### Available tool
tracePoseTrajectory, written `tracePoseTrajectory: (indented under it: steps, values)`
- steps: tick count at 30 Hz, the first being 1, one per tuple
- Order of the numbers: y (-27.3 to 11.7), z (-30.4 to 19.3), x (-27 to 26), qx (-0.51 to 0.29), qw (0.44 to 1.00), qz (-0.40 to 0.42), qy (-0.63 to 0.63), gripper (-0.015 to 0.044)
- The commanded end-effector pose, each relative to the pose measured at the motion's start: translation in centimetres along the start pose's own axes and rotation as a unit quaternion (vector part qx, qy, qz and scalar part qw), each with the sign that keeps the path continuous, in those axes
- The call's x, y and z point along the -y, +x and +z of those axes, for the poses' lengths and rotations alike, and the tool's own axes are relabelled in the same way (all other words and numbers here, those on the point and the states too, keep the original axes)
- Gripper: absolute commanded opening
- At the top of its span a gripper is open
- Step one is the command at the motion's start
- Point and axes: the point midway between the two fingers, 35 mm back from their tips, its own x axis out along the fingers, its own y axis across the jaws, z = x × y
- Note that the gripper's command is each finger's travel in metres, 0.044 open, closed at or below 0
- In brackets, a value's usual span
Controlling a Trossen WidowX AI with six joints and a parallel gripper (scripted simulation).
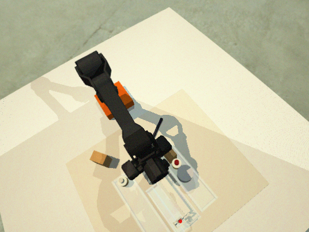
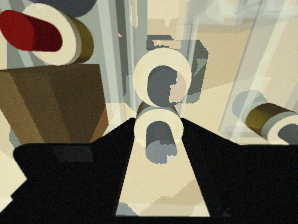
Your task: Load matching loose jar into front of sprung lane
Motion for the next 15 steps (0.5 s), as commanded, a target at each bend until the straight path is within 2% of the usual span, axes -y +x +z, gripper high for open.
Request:
tracePoseTrajectory:
  steps: [1, 15]
  values:
    - [0.17, 0.31, 0.08, 0.007, 1.0, -0.002, 0.003, 0.0]
    - [0.33, 0.14, 0.08, 0.007, 1.0, -0.002, 0.003, 0.0]
